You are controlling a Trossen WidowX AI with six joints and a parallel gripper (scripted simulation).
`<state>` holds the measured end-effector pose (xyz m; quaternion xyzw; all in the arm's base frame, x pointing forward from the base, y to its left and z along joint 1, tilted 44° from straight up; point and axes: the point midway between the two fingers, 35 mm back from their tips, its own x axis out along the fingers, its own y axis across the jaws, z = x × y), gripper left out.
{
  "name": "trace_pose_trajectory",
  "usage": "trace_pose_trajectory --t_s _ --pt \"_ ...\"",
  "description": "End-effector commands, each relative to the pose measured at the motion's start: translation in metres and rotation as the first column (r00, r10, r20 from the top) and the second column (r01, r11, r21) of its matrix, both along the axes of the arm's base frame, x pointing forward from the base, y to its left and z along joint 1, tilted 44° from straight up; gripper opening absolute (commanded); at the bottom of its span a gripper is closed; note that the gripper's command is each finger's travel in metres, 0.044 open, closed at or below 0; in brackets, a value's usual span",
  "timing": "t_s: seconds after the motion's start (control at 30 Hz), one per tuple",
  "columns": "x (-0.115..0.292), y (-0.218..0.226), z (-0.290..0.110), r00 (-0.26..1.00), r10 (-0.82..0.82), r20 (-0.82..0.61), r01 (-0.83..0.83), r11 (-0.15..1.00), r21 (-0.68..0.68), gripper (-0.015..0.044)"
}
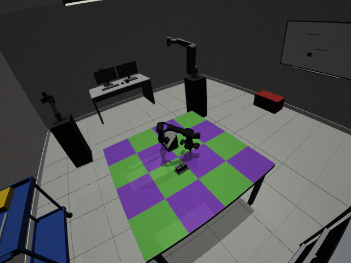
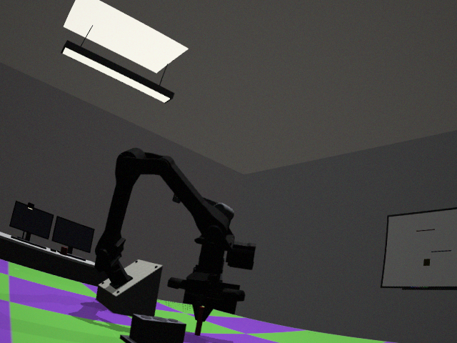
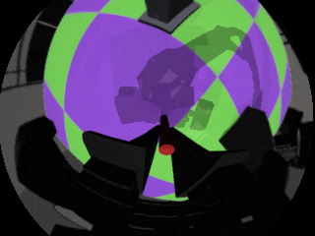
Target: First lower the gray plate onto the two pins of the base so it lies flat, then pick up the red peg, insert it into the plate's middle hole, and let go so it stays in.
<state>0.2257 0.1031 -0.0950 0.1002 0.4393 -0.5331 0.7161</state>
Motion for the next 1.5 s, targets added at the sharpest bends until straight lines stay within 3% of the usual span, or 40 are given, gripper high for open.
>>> trace_pose_trajectory --t_s 0.0,1.03,1.47 --pt "0.000 0.000 0.000 1.000 0.005 0.000 -0.005 1.000 -0.001 0.0000" --pt "0.002 0.061 0.059 1.000 0.005 -0.001 -0.005 1.000 0.003 0.0000" --pt "0.026 0.040 0.067 1.000 0.011 -0.008 -0.011 1.000 0.009 0.0000"
